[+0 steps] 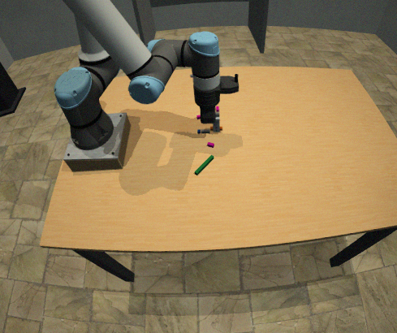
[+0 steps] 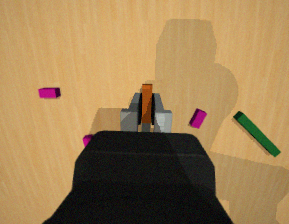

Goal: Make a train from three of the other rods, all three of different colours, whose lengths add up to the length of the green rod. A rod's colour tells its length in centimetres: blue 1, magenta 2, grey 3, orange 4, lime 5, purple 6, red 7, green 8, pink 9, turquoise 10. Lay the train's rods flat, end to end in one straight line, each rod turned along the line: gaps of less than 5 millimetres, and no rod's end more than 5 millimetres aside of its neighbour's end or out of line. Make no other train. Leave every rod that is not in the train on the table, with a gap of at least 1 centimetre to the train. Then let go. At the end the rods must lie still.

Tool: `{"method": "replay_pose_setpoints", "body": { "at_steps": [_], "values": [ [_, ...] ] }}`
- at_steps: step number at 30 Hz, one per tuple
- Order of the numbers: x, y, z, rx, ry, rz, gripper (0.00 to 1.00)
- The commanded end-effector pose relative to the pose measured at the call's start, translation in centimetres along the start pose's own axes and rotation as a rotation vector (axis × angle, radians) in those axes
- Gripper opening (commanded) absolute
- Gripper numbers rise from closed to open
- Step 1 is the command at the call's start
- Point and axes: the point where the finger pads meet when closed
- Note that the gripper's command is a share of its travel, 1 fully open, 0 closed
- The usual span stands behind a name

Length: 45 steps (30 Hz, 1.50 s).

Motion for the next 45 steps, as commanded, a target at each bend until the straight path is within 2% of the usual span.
{"method": "replay_pose_setpoints", "body": {
  "at_steps": [1, 25, 45],
  "values": [
    [0.0, 0.0, 0.0, 0.000, 0.001, 0.000, 0.24],
    [0.0, 0.0, 0.0, 0.000, 0.001, 0.000, 0.24],
    [1.2, 0.0, 0.0, 0.000, 0.001, 0.000, 0.24]
  ]
}}
Point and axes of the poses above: the point where the finger pads meet when closed, its own x axis out along the fingers, its own y axis across the jaws, z = x × y, and after that the axes turned 9 degrees about -x, right-handed
